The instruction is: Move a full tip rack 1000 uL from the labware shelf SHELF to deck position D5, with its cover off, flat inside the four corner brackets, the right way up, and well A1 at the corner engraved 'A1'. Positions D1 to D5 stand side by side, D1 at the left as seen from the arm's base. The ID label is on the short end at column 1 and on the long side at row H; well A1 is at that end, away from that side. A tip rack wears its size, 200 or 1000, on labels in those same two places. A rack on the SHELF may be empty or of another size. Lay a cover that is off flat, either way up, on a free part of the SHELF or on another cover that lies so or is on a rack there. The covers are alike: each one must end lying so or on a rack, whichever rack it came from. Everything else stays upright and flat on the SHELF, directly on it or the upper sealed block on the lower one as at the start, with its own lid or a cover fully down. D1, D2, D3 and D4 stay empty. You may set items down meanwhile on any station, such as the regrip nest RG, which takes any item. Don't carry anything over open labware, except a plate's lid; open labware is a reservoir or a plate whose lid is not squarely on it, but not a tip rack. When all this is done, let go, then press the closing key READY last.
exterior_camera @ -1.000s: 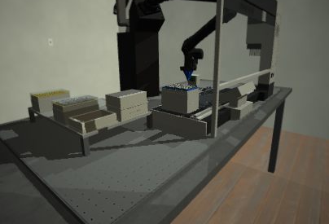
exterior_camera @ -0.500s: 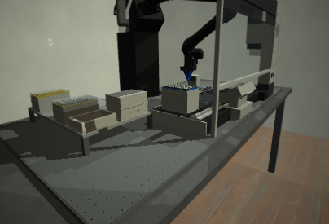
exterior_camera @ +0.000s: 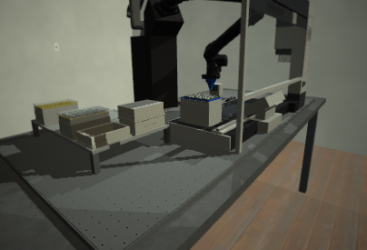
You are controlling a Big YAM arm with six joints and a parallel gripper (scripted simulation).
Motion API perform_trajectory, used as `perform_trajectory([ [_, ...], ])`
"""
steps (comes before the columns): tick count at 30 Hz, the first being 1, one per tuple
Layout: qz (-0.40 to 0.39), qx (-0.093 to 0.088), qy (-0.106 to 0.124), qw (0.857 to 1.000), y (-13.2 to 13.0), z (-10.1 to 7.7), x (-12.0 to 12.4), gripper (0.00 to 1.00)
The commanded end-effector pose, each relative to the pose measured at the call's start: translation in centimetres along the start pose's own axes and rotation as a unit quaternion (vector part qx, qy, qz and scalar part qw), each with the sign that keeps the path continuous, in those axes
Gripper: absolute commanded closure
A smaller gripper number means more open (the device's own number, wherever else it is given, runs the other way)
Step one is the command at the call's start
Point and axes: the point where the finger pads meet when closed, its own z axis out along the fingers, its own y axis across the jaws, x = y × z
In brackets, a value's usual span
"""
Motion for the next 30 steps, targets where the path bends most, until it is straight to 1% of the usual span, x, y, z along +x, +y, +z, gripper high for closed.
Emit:
perform_trajectory([
  [1, -0.008, -0.004, -0.009, 1.0, 1.0, -0.7, -1.3, 1.0],
  [15, -0.008, -0.003, -0.009, 1.0, 1.0, -0.7, -3.7, 1.0],
  [18, -0.007, -0.004, -0.008, 1.0, 1.0, -0.6, -3.7, 1.0],
  [19, -0.003, -0.007, -0.004, 1.0, 1.0, -0.3, -3.2, 1.0],
  [20, -0.005, -0.01, -0.002, 1.0, 1.3, -0.4, -2.9, 1.0],
  [25, -0.004, -0.009, -0.002, 1.0, 1.3, -0.4, -2.9, 1.0],
  [30, -0.008, -0.003, -0.009, 1.0, 1.0, -0.8, -4.0, 1.0],
])
